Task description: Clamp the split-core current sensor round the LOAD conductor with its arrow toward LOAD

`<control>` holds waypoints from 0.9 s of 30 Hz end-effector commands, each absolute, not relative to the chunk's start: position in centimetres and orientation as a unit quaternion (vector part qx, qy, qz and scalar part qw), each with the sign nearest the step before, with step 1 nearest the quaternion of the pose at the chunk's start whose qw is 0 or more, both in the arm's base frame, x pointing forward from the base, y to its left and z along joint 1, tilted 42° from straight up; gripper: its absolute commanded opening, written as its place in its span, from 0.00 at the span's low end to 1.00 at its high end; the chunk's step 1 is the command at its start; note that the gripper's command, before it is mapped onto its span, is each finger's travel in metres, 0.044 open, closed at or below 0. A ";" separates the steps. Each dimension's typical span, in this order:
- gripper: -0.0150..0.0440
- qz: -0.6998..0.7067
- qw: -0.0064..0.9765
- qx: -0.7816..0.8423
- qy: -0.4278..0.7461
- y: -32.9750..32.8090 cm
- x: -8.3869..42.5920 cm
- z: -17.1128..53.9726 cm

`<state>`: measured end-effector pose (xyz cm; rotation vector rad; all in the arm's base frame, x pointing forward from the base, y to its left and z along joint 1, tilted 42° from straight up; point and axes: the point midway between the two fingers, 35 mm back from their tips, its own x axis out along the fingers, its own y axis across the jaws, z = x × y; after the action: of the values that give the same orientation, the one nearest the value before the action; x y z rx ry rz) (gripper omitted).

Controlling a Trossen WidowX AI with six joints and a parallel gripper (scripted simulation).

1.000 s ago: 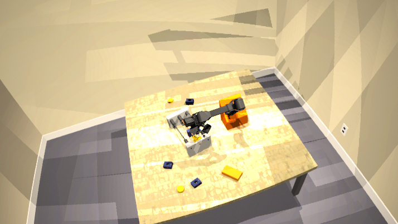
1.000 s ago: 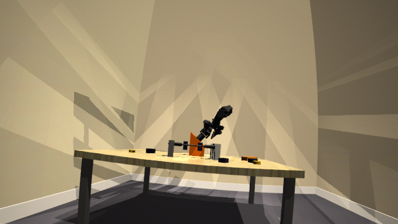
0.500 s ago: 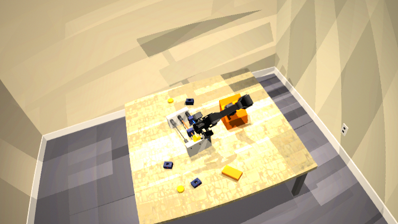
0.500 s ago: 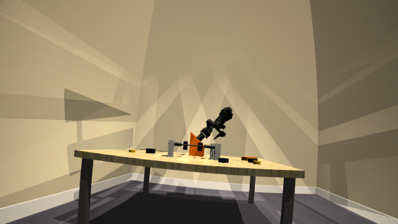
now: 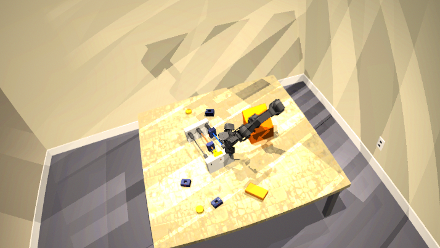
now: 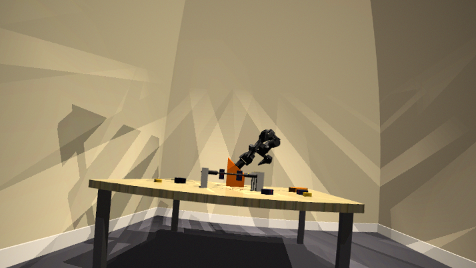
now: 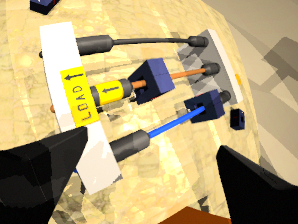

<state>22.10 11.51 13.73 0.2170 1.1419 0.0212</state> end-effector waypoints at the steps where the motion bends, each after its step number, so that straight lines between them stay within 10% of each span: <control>1: 1.00 -0.148 0.796 0.406 0.423 11.1 19.8 13.9; 27: 1.00 -0.131 0.808 0.370 0.439 11.2 20.2 14.2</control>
<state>20.23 11.21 14.21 0.7951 0.9343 -0.2839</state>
